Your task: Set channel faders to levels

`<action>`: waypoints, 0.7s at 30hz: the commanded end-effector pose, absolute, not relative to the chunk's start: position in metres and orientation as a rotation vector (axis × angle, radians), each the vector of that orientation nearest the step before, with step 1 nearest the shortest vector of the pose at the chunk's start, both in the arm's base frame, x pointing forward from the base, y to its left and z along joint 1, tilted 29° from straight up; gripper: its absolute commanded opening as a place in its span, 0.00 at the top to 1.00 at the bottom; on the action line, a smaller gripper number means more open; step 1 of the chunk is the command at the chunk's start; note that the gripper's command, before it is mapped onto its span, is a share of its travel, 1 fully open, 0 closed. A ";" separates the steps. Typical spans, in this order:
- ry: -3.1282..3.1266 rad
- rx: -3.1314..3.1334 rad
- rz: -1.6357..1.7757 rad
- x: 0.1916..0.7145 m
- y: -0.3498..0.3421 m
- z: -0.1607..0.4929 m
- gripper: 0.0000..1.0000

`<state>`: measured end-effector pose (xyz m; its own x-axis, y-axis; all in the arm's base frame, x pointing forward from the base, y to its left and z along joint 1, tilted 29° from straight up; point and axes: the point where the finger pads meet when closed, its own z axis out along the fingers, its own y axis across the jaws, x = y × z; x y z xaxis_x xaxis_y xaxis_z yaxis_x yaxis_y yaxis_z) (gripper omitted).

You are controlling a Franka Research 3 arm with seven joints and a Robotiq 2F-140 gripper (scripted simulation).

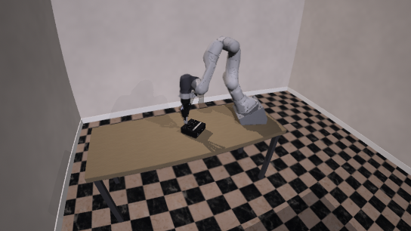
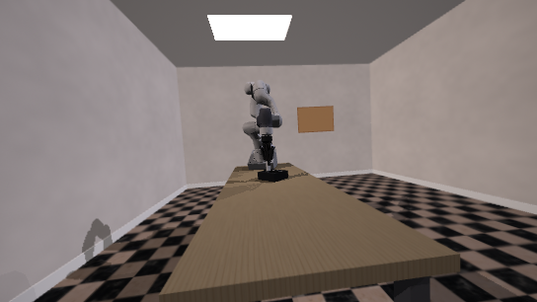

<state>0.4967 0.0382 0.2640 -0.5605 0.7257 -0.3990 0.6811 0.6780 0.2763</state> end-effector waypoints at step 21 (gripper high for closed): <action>2.401 1.088 0.124 0.503 0.037 0.257 1.00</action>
<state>0.5014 0.0373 0.2569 -0.5606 0.7251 -0.4000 0.6803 0.6787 0.2768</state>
